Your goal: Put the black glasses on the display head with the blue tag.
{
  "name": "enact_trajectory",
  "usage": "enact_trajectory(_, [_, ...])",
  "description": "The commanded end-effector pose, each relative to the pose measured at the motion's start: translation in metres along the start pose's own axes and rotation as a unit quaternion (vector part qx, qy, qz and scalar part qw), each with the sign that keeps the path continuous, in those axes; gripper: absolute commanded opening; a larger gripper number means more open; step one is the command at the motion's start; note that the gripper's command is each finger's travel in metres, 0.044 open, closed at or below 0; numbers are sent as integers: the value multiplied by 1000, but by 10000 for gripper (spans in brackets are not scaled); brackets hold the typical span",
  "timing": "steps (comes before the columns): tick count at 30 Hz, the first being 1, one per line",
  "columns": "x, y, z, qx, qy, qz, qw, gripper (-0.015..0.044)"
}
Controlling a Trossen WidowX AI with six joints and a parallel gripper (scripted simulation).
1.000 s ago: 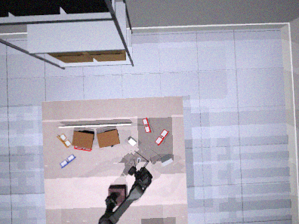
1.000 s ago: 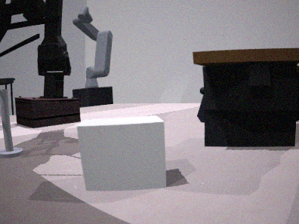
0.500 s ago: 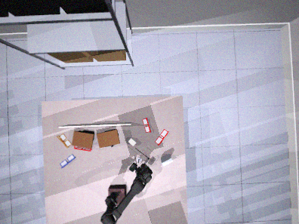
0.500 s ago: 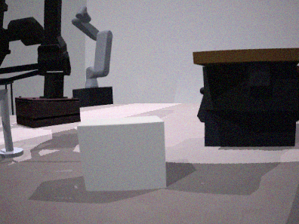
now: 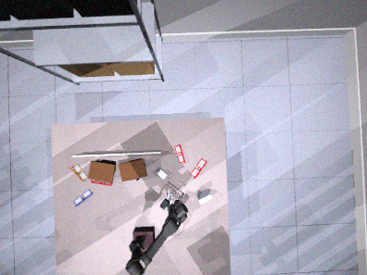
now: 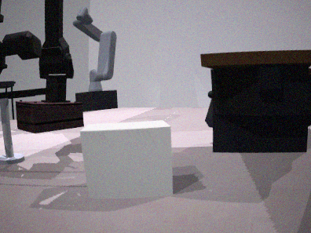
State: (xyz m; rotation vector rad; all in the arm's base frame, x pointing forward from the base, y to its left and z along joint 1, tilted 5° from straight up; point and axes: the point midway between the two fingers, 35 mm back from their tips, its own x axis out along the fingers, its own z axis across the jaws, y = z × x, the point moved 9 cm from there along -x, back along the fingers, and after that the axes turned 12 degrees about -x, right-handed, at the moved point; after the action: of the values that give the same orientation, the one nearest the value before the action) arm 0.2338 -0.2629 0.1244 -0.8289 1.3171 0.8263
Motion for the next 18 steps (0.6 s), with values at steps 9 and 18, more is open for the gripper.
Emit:
enact_trajectory(9, [-2, -4, -5, -2, 0, -3, 1000, 0])
enact_trajectory(18, [-2, -7, -9, -2, 1, -3, 1000, 0])
